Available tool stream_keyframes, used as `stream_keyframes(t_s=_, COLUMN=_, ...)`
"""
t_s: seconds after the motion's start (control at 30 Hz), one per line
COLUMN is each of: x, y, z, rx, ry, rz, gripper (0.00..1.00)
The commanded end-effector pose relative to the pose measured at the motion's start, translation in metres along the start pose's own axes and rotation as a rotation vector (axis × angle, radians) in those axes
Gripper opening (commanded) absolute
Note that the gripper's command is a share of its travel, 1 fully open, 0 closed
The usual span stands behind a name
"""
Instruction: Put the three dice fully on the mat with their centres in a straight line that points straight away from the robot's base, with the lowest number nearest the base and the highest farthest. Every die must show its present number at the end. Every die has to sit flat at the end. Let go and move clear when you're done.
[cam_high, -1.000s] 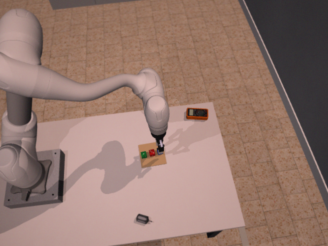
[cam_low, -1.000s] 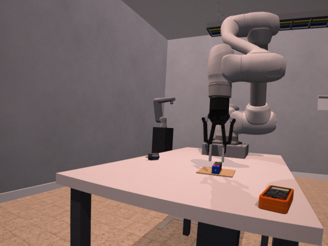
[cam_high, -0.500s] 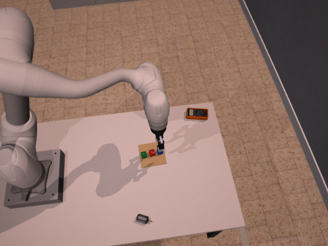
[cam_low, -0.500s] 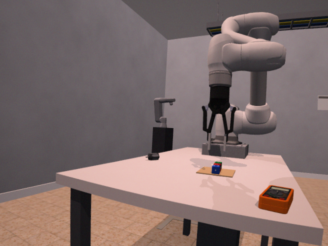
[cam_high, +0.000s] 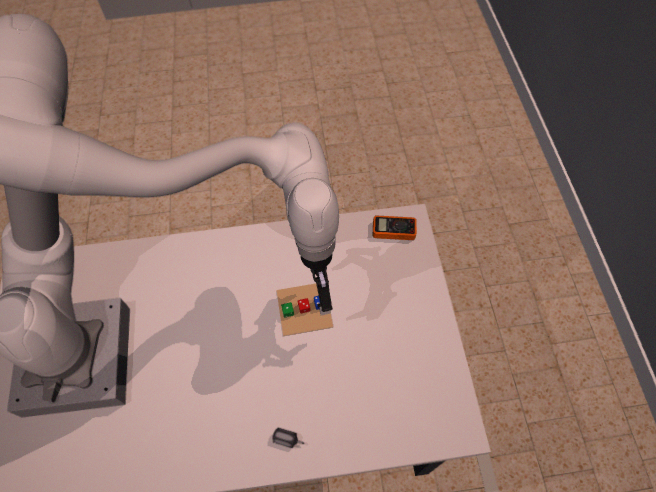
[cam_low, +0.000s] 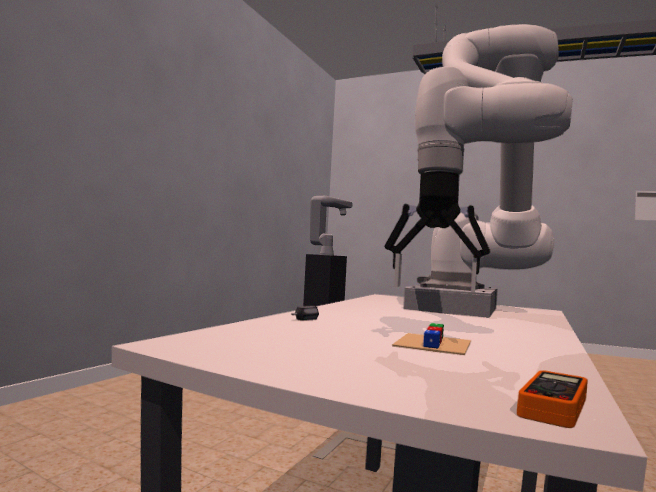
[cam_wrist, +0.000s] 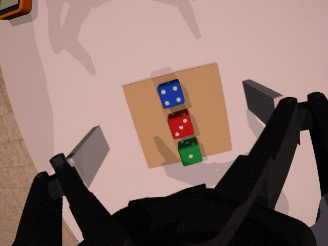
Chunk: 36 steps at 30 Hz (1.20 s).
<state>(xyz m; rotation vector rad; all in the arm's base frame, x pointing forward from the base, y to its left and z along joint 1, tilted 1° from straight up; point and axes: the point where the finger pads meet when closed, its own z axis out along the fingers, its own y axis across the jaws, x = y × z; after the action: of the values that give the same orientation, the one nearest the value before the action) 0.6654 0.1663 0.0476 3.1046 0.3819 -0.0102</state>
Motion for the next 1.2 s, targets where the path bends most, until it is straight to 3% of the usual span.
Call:
stream_keyframes(t_s=0.0, x=0.001, y=0.001, z=-0.006, rx=0.002, ry=0.003, rz=0.001, gripper=1.00)
stream_keyframes(t_s=0.37, x=0.002, y=0.001, z=-0.013, rx=0.002, ry=0.005, rz=0.001, gripper=1.00)
stream_keyframes(t_s=0.7, x=0.002, y=0.000, z=-0.051, rx=0.003, ry=0.005, rz=0.001, gripper=1.00)
stream_keyframes(t_s=1.17, x=0.002, y=0.000, z=-0.078, rx=0.003, ry=0.005, rz=0.000, gripper=1.00)
